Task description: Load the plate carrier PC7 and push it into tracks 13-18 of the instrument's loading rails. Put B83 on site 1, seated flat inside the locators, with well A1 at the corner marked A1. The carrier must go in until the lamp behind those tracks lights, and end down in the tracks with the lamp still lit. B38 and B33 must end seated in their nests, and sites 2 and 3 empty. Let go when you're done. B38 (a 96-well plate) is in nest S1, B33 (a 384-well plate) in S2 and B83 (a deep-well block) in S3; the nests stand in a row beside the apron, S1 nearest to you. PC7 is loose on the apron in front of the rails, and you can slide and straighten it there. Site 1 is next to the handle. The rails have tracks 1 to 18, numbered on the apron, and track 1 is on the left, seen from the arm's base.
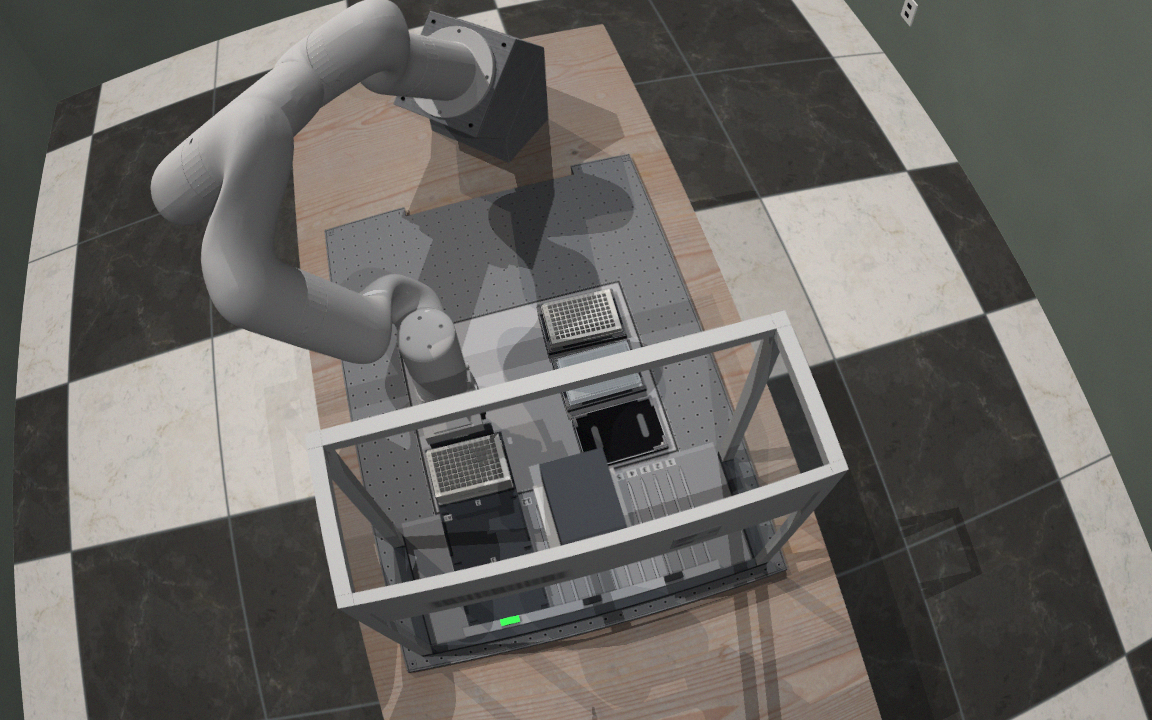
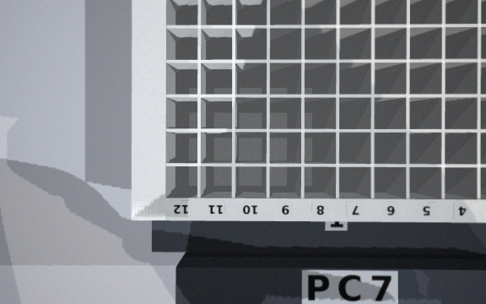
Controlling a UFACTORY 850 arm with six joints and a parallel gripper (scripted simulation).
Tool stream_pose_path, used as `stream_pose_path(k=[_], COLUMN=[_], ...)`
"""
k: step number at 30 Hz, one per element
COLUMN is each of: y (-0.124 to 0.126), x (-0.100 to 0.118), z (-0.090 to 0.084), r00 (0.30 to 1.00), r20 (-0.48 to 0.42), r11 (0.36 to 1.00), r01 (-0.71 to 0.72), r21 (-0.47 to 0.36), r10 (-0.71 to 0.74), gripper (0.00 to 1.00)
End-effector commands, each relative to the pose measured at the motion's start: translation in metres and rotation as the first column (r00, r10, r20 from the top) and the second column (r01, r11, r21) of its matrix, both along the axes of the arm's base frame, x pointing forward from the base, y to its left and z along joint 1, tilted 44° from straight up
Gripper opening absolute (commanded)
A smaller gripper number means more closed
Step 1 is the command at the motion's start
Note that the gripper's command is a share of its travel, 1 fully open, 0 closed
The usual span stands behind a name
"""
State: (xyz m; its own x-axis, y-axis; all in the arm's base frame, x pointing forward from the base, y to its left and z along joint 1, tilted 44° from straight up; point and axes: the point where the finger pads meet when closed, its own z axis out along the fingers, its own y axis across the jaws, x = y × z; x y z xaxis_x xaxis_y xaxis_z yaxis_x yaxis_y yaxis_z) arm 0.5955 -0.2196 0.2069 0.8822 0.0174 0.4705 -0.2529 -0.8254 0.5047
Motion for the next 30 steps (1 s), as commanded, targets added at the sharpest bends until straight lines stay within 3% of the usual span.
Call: stream_pose_path(k=[1, 11, 30], y=[0.000, 0.000, 0.016], x=[-0.001, -0.003, -0.014], z=[0.000, -0.001, 0.019], r00=[1.000, 1.000, 1.000], r20=[0.001, 0.001, 0.001], r11=[1.000, 1.000, 1.000], r01=[0.000, 0.000, -0.001], r21=[0.000, 0.000, 0.000], r10=[0.000, 0.000, 0.001], gripper=[0.82, 0.82, 0.82])
